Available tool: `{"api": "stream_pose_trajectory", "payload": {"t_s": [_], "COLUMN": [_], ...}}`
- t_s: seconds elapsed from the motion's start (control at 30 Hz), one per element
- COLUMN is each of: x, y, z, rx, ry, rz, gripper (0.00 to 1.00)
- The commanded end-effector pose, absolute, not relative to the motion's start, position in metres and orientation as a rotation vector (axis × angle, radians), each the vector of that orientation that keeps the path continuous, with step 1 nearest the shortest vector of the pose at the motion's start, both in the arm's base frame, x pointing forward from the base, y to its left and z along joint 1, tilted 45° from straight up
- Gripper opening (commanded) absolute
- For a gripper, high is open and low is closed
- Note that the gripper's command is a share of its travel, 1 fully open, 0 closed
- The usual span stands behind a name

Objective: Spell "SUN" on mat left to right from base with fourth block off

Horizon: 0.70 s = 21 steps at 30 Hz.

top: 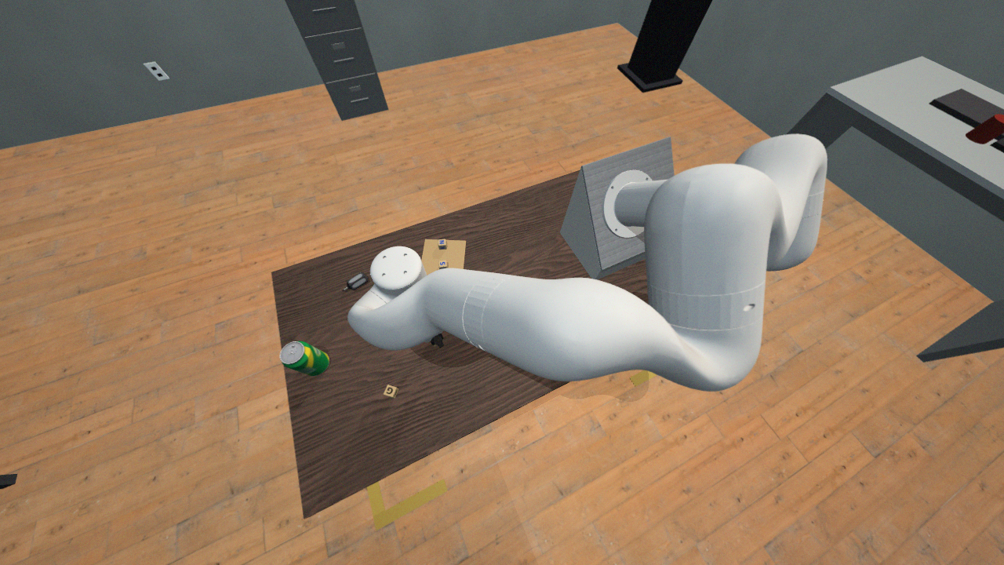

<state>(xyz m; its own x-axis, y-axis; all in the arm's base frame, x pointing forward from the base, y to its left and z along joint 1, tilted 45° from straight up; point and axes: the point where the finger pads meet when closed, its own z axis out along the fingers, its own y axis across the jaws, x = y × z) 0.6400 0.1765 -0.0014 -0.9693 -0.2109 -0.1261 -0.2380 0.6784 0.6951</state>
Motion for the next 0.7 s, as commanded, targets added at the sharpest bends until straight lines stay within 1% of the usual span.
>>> {"api": "stream_pose_trajectory", "payload": {"t_s": [0.0, 0.67], "x": [0.6409, 0.6406], "y": [0.1760, 0.1844], "z": [-0.0007, -0.0094], "rx": [-0.380, -0.381], "ry": [2.844, 2.844], "rz": [1.185, 1.187], "gripper": [0.64, 0.64]}}
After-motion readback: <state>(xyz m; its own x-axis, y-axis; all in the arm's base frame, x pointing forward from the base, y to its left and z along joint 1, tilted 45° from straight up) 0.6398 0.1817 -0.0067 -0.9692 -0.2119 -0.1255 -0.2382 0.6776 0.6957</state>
